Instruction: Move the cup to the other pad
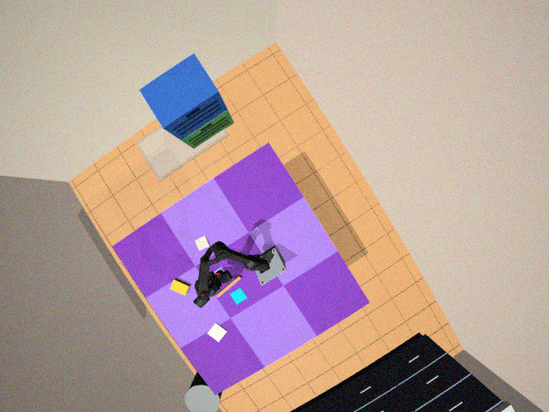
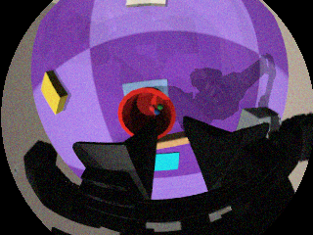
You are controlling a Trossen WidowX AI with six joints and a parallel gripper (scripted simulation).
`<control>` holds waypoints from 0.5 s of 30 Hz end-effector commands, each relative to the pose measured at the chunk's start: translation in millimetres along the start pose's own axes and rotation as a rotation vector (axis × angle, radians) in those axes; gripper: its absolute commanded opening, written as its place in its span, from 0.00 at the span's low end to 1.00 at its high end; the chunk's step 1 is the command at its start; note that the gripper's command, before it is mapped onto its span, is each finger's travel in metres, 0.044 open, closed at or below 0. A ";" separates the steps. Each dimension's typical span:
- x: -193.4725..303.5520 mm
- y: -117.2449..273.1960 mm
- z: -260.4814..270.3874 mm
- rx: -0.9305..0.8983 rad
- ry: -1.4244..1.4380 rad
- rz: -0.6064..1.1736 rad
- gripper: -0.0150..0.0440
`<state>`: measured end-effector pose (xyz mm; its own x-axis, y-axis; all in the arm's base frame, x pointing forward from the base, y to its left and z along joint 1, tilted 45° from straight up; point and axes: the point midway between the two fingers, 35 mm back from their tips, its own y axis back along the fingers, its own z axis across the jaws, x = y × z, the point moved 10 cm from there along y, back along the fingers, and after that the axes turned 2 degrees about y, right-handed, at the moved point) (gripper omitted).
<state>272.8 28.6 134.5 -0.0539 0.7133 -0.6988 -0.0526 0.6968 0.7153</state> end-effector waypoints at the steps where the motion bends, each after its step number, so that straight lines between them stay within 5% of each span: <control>1: 1.0 -9.3 -1.2 0.010 0.009 -0.004 0.50; 15: 0.3 -32.5 -1.8 0.009 0.009 -0.006 0.50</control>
<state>274.4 10.9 116.9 -0.0542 0.7123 -0.6998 -0.0525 0.6978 0.7143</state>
